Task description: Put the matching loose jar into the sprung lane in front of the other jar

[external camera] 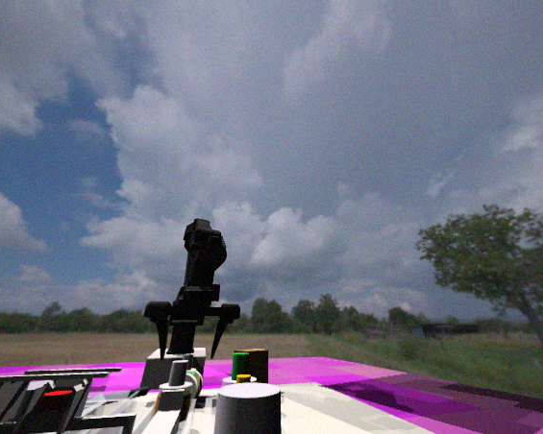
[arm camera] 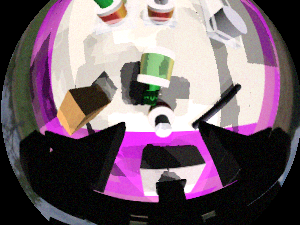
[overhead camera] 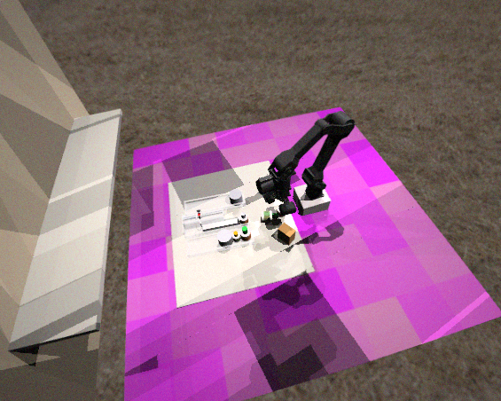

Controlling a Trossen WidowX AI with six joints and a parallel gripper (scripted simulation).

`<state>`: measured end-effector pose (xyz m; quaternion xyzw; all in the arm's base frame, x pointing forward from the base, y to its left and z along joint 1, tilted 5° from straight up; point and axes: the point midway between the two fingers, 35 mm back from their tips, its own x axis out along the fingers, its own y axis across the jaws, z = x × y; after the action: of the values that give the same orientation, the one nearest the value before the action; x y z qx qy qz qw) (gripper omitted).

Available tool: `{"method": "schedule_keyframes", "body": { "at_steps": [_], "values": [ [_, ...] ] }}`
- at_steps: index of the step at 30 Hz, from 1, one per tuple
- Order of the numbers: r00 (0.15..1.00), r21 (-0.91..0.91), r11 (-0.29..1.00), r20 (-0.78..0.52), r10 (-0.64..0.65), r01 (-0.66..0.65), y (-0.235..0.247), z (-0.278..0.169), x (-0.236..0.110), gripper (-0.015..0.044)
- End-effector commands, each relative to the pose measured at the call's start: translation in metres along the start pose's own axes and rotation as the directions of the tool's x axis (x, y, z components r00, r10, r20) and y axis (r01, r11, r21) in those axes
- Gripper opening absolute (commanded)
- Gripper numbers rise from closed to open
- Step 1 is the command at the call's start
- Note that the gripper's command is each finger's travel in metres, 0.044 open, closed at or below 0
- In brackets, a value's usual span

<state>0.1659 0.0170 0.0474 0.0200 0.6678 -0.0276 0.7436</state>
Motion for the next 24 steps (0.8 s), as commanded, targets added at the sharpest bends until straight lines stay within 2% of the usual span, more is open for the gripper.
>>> {"method": "schedule_keyframes", "body": {
  "at_steps": [1,19,24],
  "values": [
    [1.000,-0.003,1.000,-0.010,0.003,-0.003,0.000,-0.001,0.007,0.0440],
    [1.000,-0.003,1.000,-0.010,0.003,-0.003,0.000,-0.002,0.032,0.0440],
    [1.000,-0.003,1.000,-0.010,0.003,-0.003,0.000,-0.002,0.032,0.0309]
  ]
}}
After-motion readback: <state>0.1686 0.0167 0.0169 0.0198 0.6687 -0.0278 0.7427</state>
